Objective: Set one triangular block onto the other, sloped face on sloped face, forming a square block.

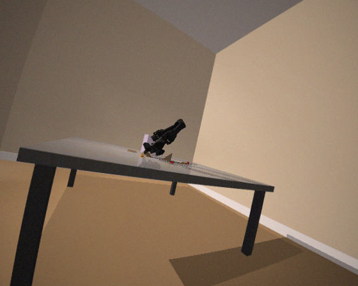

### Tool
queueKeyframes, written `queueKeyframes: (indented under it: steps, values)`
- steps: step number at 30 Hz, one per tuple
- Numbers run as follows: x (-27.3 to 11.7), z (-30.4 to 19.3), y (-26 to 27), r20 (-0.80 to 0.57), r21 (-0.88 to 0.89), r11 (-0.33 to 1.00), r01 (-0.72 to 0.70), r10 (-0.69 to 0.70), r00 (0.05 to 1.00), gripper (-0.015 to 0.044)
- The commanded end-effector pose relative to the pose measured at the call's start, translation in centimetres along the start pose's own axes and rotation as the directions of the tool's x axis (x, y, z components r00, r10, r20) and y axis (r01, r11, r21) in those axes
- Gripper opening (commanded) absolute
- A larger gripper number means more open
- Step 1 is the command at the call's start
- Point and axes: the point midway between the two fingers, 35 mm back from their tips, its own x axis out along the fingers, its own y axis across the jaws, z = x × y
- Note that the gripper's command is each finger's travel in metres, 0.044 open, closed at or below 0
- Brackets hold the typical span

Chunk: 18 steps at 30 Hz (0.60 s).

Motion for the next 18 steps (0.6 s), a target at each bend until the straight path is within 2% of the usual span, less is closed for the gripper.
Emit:
queueKeyframes:
  steps: [1, 18]
  values:
    - [-0.8, -0.6, -0.1, 0.0, -0.001, 1.0, 0.001, -0.001, 1.0, 0.0]
    - [-6.6, -6.5, -0.1, -0.003, 0.002, 1.0, 0.002, -0.002, 1.0, 0.0]
